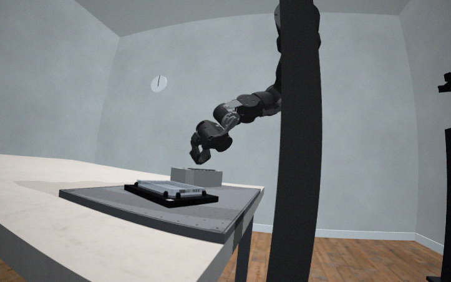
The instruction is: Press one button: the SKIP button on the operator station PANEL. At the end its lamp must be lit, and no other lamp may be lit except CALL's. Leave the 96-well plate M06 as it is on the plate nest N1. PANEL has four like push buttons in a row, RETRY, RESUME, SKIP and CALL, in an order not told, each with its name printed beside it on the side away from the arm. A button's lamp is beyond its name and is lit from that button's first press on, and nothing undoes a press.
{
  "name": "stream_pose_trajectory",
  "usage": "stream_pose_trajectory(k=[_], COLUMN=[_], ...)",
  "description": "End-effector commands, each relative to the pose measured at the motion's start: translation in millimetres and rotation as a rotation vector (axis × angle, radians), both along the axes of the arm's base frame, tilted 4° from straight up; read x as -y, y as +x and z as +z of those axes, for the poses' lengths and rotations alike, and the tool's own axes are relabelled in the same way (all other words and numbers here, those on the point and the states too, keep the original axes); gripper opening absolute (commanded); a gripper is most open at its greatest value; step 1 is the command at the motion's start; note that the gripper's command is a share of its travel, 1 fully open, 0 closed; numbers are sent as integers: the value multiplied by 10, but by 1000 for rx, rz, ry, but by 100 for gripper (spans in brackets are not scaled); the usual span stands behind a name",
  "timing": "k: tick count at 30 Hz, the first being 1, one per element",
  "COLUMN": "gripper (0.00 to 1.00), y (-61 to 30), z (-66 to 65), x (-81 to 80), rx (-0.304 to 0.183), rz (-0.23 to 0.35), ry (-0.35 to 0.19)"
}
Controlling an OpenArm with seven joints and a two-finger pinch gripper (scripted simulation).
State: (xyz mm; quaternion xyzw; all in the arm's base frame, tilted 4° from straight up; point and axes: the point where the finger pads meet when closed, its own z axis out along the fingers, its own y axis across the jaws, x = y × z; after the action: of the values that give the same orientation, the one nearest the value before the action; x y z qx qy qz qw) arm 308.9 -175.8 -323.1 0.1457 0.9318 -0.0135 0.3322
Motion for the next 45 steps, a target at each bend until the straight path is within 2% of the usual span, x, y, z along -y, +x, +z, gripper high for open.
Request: stream_pose_trajectory(k=[1,6,35,40,45], gripper=[0,0,0,0,0], y=[1,-51,-10,-30,-30], z=[10,-21,30,-40,-40], x=[9,7,9,-20,-20], rx=[-1,-7,-1,-5,-5], rz=[-2,-1,-2,6,6], ry=[-4,-7,-4,2,2])
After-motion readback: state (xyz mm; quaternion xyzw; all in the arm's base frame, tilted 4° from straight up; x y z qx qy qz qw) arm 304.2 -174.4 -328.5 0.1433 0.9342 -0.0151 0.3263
